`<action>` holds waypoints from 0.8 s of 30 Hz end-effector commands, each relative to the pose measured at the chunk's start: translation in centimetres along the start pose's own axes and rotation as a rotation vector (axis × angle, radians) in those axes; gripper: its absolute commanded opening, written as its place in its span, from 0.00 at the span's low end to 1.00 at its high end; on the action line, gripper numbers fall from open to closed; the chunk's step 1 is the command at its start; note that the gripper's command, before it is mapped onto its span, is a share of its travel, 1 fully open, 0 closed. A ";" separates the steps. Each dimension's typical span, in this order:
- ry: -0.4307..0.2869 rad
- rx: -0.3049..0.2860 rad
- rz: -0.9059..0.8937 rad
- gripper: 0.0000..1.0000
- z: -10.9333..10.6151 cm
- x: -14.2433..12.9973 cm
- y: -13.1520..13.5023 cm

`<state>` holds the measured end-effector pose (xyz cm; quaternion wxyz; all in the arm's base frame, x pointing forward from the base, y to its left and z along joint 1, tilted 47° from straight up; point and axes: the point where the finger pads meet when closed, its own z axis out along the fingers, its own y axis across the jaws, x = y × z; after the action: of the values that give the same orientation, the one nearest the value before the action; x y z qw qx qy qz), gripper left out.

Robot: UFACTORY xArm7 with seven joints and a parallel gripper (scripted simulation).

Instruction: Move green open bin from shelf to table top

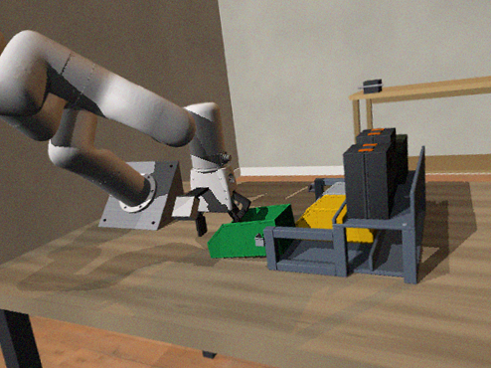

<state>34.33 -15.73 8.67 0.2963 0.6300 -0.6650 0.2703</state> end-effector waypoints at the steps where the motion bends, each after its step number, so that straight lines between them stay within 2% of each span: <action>1: -0.001 0.004 0.000 1.00 -0.1 0.0 -0.1; 20: -0.001 0.004 0.000 1.00 -0.1 0.0 -0.1; 24: -0.001 0.004 0.000 1.00 -4.5 0.0 -0.1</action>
<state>34.25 -14.97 9.39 0.2981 0.6290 -0.6656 0.2690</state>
